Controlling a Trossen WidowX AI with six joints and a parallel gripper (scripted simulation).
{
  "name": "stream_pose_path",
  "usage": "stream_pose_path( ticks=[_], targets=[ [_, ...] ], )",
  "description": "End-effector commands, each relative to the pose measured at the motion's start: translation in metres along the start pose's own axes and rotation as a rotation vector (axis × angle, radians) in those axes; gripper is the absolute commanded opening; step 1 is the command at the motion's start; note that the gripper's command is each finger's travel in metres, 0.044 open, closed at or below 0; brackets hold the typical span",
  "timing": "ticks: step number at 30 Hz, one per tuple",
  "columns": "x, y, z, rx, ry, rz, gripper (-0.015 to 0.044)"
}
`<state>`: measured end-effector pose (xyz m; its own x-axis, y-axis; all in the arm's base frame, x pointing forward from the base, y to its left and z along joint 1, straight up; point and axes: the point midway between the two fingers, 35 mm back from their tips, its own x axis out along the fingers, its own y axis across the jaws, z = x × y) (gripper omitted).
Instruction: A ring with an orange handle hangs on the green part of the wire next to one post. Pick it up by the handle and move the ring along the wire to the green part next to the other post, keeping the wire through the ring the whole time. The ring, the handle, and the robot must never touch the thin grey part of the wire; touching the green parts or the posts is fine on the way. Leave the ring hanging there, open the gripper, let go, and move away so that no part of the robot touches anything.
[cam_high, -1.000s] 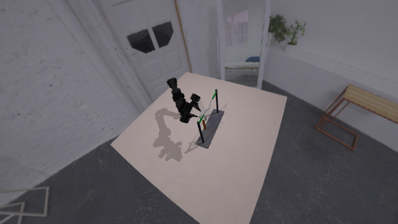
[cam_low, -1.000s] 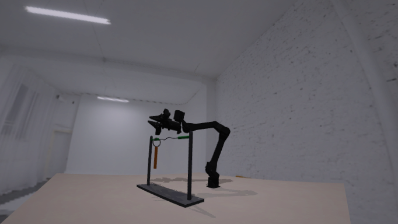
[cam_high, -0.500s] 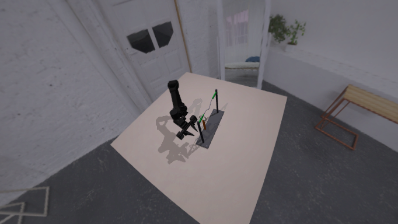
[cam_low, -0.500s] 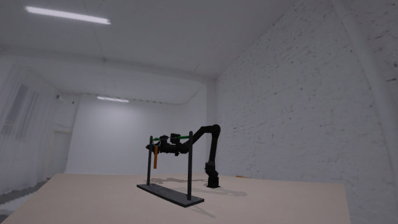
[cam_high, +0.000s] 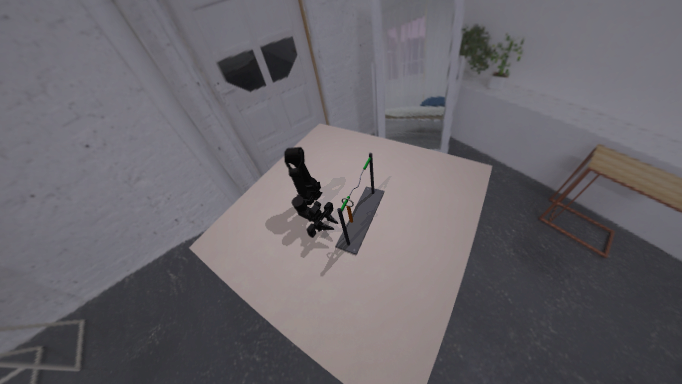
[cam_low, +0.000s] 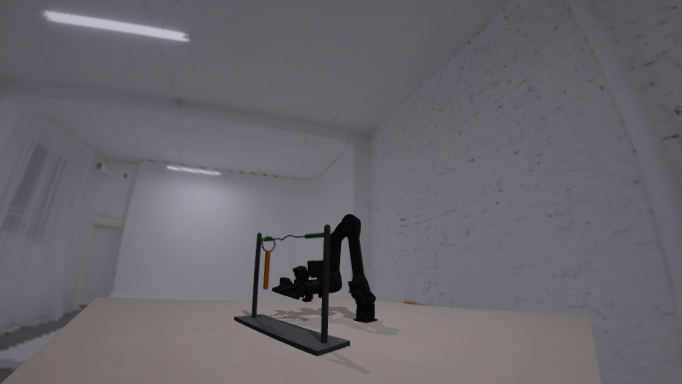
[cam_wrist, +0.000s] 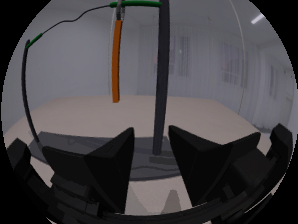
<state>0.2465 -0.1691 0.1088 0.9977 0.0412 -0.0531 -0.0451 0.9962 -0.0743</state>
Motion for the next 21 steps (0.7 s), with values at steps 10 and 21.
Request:
stream_pose_path(
  ticks=[10,21],
  targets=[
    [-0.013,0.036,-0.008,-0.050,-0.012,0.068,0.0160],
    [0.020,0.037,0.033,0.060,-0.064,0.077,0.0160]
  ],
)
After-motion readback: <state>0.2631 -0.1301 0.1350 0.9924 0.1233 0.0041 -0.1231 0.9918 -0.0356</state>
